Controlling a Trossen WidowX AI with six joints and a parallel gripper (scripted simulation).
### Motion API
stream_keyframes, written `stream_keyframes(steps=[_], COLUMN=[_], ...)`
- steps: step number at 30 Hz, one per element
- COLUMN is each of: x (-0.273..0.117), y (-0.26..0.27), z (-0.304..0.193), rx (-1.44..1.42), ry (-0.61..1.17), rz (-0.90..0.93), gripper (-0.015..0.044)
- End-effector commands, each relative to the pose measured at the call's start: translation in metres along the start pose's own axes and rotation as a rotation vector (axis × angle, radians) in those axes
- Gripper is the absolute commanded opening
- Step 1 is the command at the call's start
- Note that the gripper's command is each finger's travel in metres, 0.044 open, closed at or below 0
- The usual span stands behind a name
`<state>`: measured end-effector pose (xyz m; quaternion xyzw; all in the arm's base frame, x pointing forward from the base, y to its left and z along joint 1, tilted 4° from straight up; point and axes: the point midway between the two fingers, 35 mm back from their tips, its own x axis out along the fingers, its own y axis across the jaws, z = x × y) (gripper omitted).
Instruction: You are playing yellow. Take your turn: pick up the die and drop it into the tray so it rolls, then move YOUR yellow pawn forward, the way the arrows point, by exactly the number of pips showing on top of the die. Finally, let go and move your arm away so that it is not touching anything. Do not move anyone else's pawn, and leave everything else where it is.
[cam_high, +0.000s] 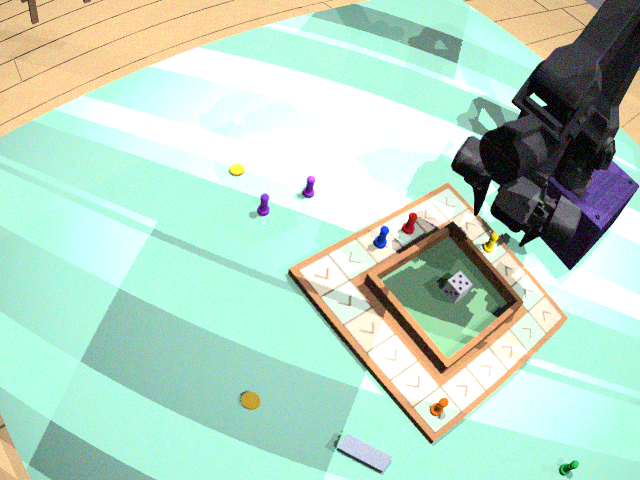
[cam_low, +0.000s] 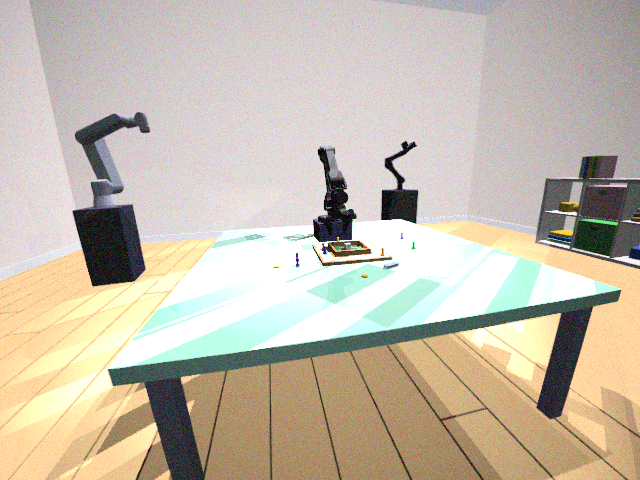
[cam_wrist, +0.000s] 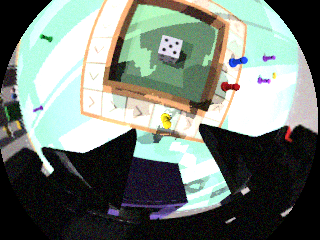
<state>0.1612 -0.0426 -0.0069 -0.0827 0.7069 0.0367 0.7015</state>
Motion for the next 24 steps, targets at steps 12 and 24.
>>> stream_keyframes(steps=[12,24], x=[-0.097,-0.087], y=[0.019,0.016], z=[0.012,0.015], rx=[0.306,0.26], ry=[0.002,-0.013], rz=[-0.002,-0.001], gripper=[0.044,0.044])
